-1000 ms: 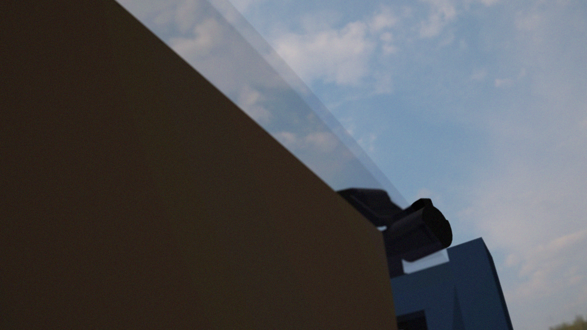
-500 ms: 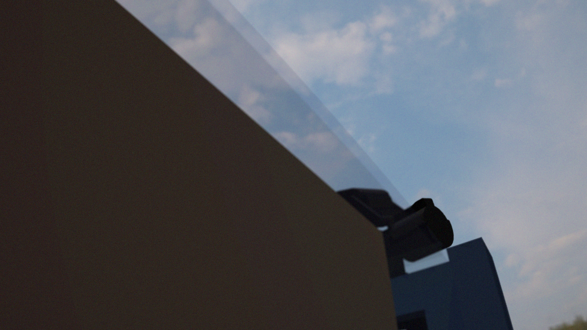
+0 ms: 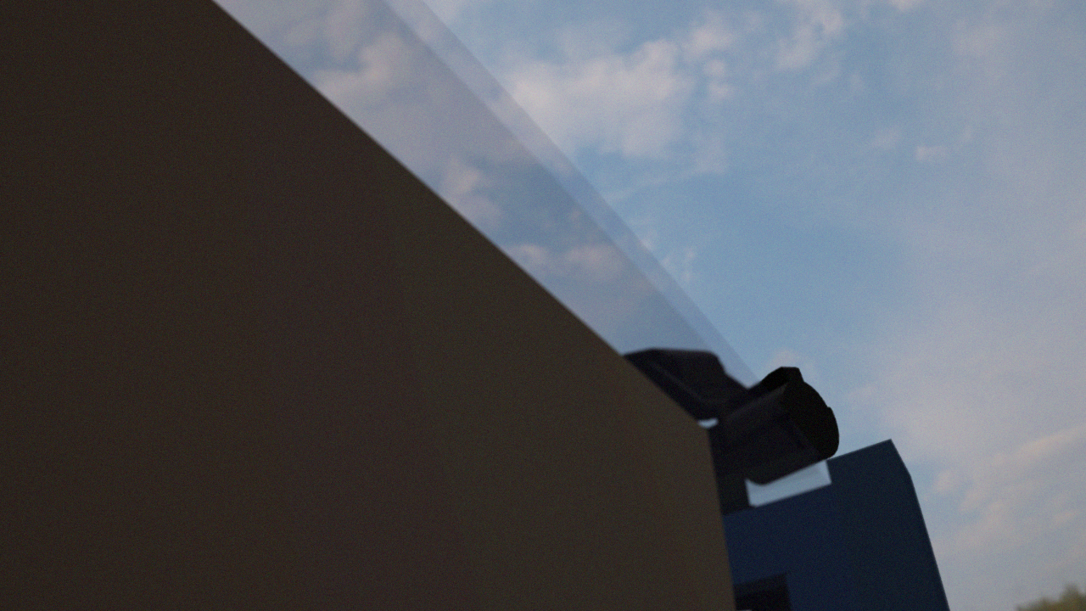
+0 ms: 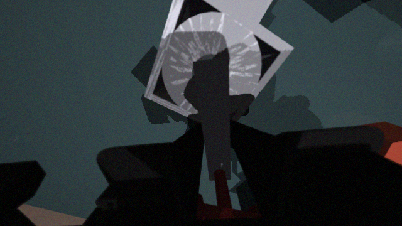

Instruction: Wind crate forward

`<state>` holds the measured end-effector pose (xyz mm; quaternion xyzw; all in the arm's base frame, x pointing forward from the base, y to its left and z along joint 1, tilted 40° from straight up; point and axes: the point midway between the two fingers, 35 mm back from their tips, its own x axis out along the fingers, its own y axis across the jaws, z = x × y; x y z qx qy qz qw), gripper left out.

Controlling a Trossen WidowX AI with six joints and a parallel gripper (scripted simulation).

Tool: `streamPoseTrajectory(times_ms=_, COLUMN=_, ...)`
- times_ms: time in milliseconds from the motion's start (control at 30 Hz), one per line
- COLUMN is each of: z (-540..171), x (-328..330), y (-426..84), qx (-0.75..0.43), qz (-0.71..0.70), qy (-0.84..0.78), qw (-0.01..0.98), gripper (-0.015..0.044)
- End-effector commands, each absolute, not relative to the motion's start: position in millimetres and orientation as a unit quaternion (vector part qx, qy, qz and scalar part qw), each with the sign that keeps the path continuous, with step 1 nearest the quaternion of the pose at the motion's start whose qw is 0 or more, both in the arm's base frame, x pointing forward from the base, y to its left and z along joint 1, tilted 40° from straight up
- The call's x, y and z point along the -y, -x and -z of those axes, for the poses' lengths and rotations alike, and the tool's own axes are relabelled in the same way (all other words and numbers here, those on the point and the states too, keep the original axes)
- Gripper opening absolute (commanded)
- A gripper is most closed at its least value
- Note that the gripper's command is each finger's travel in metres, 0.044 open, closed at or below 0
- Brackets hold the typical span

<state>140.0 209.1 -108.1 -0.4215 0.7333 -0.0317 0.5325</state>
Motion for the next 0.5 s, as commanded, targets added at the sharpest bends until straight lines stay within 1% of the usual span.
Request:
streamPoseTrajectory(times_ms=0, z=111.2, x=-206.6, y=-140.1, qx=-0.735, qz=0.032, qy=0.423, qw=0.529, gripper=0.0000)
streamPoseTrajectory(times_ms=467, z=113.0, x=-208.8, y=-138.0, qx=-0.734, qz=0.058, qy=0.400, qw=0.545, gripper=0.0000)
